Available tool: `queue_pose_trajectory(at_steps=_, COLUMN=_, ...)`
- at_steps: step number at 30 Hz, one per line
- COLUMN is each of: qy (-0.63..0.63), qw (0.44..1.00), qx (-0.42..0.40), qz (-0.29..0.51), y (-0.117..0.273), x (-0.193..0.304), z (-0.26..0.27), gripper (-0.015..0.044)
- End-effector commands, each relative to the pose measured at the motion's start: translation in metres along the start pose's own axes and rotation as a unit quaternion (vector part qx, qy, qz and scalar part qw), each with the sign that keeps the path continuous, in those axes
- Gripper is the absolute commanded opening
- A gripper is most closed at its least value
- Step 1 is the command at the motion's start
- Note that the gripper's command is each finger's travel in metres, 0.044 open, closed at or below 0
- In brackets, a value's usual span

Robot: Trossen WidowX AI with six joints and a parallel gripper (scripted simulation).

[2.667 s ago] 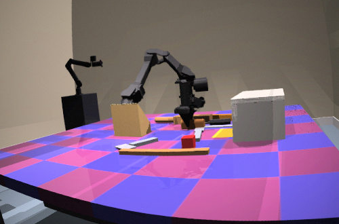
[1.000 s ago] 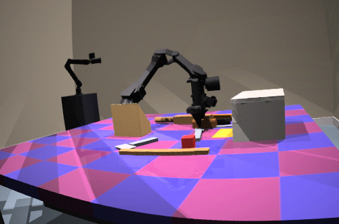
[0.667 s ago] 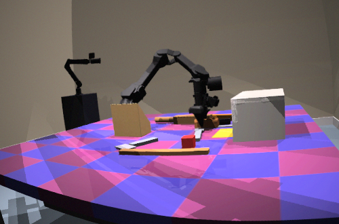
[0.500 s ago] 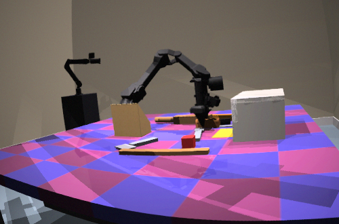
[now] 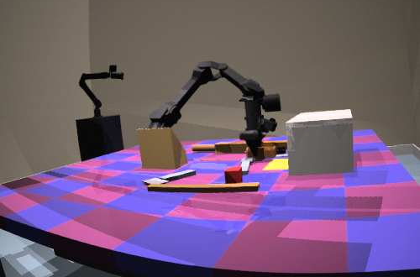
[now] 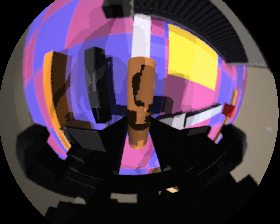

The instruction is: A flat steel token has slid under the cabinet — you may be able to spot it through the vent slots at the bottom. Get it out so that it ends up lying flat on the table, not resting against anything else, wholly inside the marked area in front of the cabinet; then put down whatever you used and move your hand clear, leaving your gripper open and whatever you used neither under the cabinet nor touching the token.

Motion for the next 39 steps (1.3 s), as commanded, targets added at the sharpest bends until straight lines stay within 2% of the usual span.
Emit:
queue_pose_trajectory(at_steps=1, qy=0.002, qw=1.000, qx=-0.002, qz=0.000, y=0.000, x=-0.006, z=0.001, gripper=0.0000)
queue_pose_trajectory(at_steps=39, qy=0.003, qw=1.000, qx=-0.002, qz=-0.001, y=0.001, x=-0.041, z=0.005, gripper=0.0000)
Point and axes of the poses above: the point midway between the two fingers, 35 mm back from their tips, its own y axis back along the fingers, its own z axis across the jaws, x = y × z, the point moved 4 cm from there along y, back along the fingers, and after that the axes turned 7 degrees about -y, right-handed, at the moved point
